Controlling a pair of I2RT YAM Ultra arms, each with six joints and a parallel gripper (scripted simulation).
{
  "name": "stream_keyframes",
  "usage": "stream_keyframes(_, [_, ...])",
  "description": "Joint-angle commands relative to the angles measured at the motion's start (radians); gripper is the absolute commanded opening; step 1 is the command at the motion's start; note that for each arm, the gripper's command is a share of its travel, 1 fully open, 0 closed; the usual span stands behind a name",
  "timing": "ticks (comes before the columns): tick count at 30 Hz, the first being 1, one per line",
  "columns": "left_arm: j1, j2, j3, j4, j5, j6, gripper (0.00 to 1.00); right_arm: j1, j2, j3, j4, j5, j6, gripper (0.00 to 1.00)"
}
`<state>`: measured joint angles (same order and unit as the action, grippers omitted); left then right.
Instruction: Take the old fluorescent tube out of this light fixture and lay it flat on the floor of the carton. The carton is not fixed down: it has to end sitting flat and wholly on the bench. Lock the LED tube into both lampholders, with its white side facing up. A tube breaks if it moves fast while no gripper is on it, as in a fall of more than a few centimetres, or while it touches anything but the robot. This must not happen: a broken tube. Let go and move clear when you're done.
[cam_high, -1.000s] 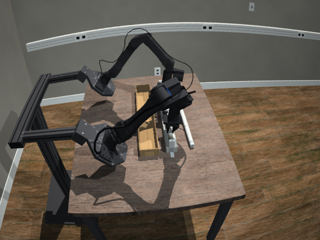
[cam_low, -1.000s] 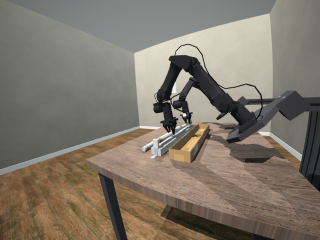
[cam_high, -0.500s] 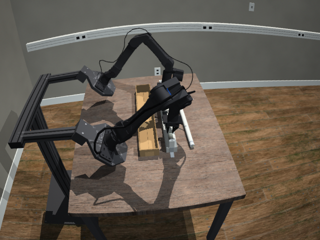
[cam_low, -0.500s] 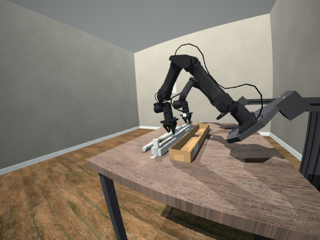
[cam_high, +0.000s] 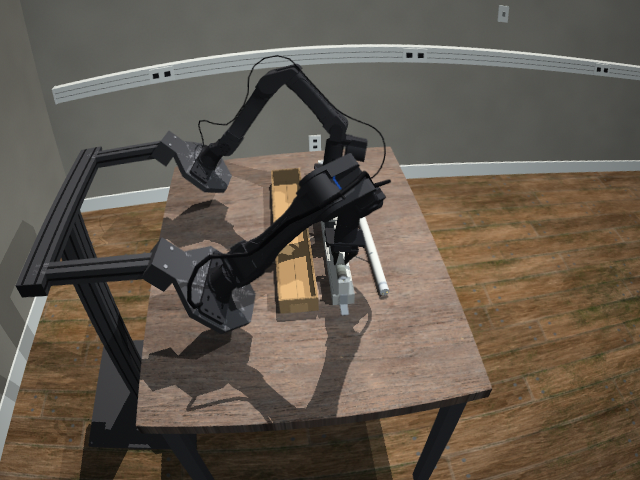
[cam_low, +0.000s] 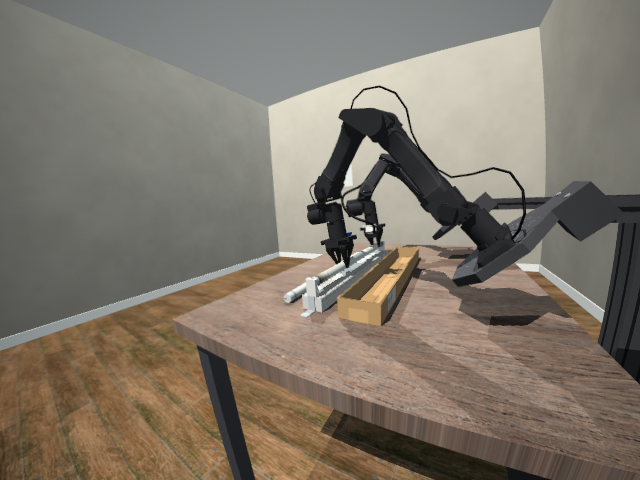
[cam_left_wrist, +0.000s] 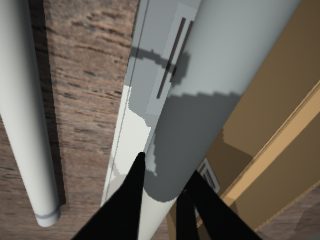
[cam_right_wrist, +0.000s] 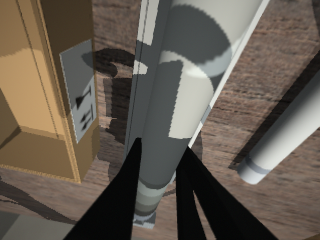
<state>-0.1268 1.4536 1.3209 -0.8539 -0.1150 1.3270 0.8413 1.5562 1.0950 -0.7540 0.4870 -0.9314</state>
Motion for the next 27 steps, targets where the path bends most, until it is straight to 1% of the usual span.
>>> stream_keyframes(1, [-0.017,-0.039,0.037,-0.027,0.007,-0.009,0.11,0.029,-0.034,0.042,-0.032,-0.004,0.013,0.11])
stream_keyframes(4, [-0.017,-0.039,0.039,-0.022,0.009,0.005,0.11,0.029,-0.035,0.045,-0.027,-0.012,0.01,0.11])
stream_keyframes(5, [-0.015,-0.04,0.032,-0.031,0.004,-0.003,0.11,0.031,-0.033,0.027,-0.037,0.001,0.017,0.11])
stream_keyframes(7, [-0.019,-0.047,0.042,-0.037,0.0,-0.01,0.11,0.034,-0.041,0.048,-0.044,0.003,0.02,0.11])
stream_keyframes(21, [-0.025,-0.067,0.051,-0.067,0.004,0.0,0.11,0.056,-0.057,0.06,-0.083,-0.003,0.038,0.11])
stream_keyframes(23, [-0.027,-0.077,0.058,-0.083,-0.001,-0.016,0.11,0.063,-0.067,0.066,-0.102,0.017,0.048,0.11])
stream_keyframes(27, [-0.029,-0.081,0.06,-0.096,-0.005,-0.017,0.11,0.07,-0.068,0.068,-0.118,0.014,0.056,0.11])
